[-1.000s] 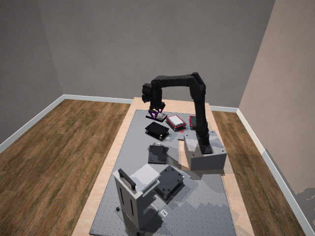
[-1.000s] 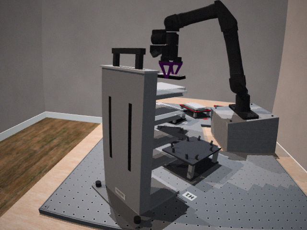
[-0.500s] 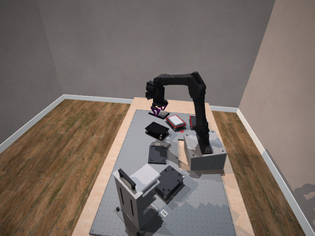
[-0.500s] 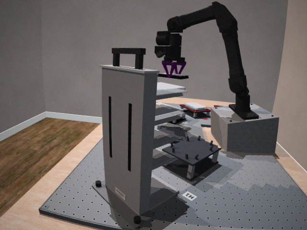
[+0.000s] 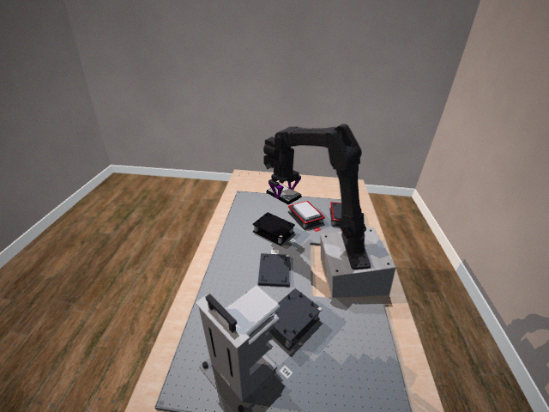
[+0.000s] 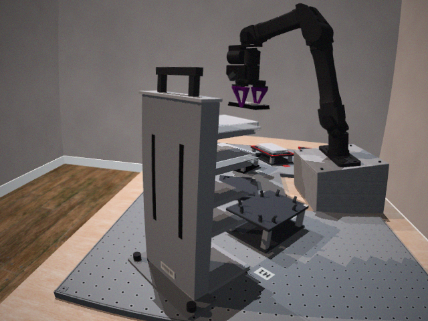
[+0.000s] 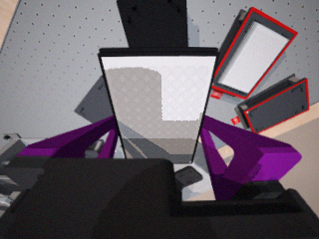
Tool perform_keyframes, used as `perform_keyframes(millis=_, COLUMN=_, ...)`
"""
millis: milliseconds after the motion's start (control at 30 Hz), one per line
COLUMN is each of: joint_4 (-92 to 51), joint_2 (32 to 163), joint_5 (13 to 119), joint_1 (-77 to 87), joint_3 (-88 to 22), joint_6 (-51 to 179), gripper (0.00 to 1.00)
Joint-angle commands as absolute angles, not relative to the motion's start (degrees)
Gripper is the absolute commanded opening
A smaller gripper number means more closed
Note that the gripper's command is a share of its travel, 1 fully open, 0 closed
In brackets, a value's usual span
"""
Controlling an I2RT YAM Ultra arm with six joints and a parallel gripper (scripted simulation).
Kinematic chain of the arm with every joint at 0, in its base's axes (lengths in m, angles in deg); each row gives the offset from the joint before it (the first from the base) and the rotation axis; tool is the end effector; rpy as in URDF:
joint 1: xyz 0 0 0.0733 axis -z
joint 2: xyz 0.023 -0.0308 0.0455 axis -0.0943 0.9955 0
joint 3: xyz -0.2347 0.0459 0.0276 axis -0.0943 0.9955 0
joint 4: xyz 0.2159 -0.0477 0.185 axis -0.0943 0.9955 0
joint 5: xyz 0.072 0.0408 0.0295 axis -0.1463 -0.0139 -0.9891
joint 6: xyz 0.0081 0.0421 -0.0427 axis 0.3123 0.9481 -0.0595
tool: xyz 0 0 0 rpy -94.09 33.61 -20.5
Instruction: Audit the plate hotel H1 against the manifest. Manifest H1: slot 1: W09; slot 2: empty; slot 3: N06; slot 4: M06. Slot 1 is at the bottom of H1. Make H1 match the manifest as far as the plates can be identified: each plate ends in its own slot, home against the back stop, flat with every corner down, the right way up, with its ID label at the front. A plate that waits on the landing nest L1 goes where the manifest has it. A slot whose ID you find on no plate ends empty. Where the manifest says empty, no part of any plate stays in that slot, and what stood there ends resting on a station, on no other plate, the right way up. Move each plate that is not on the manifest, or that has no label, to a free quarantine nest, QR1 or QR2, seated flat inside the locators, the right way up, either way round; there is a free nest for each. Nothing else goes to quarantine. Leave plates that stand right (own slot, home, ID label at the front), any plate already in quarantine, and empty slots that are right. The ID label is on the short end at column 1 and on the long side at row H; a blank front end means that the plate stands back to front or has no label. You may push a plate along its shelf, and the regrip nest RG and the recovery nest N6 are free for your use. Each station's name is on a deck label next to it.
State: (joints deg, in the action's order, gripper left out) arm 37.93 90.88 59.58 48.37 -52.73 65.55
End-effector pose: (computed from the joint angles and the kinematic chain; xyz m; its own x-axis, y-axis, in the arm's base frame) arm 0.2542 -0.2283 0.2486 -0.7109 0.6972 -0.0924 0.6878 0.7166 0.1158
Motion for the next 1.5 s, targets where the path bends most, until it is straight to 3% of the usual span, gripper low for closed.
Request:
perform_keyframes(millis=0, joint_4=37.80, joint_2=89.91, joint_5=59.33, joint_1=50.04, joint_3=-52.95, joint_6=67.45, gripper=0.86)
perform_keyframes(millis=500, joint_4=37.91, joint_2=91.42, joint_5=58.57, joint_1=57.82, joint_3=-53.59, joint_6=72.08, gripper=0.86)
perform_keyframes(millis=1467, joint_4=39.14, joint_2=97.79, joint_5=57.57, joint_1=71.43, joint_3=-59.29, joint_6=58.45, gripper=0.86)
